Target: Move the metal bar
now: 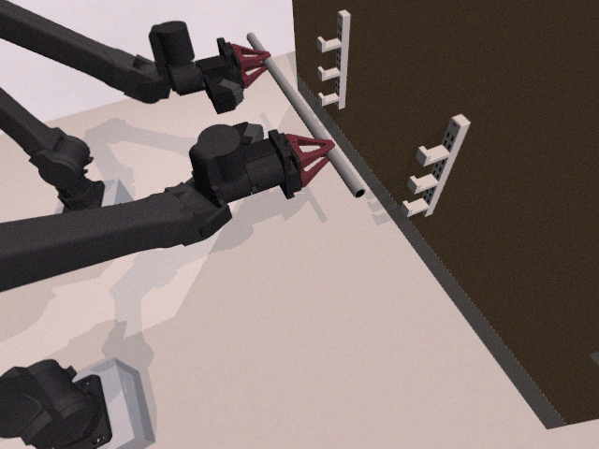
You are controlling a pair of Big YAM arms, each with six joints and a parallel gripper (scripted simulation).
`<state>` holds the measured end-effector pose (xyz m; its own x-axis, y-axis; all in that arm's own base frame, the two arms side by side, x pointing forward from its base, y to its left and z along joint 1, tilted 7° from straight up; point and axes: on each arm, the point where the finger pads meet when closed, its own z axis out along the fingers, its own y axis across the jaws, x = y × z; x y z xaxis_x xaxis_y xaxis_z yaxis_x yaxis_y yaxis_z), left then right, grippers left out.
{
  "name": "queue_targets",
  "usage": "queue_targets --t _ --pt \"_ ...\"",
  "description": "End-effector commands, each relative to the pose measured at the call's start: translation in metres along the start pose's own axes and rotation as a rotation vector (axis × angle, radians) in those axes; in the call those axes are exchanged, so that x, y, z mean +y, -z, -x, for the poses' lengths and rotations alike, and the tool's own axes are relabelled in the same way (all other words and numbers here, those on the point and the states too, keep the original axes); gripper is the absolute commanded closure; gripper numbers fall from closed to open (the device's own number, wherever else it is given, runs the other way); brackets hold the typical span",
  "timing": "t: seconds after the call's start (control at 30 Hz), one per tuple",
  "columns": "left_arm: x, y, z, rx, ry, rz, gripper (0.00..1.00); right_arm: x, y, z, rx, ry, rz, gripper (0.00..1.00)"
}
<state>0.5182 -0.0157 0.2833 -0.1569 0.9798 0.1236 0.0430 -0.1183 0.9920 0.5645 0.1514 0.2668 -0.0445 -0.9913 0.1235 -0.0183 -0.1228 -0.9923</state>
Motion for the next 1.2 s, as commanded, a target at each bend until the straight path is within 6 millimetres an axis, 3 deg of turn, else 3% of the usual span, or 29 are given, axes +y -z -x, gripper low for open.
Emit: queue_targets --t 0.0,1.17 --pt "0.040 -0.020 -0.006 0.020 0.016 0.081 1.00 -0.051 -0.022 -0.005 0.020 -0.035 -0.089 1.00" --pt "0.041 -0.072 -0.006 0.020 0.016 0.081 1.00 -0.052 -0.074 -0.006 0.020 -0.035 -0.089 1.00"
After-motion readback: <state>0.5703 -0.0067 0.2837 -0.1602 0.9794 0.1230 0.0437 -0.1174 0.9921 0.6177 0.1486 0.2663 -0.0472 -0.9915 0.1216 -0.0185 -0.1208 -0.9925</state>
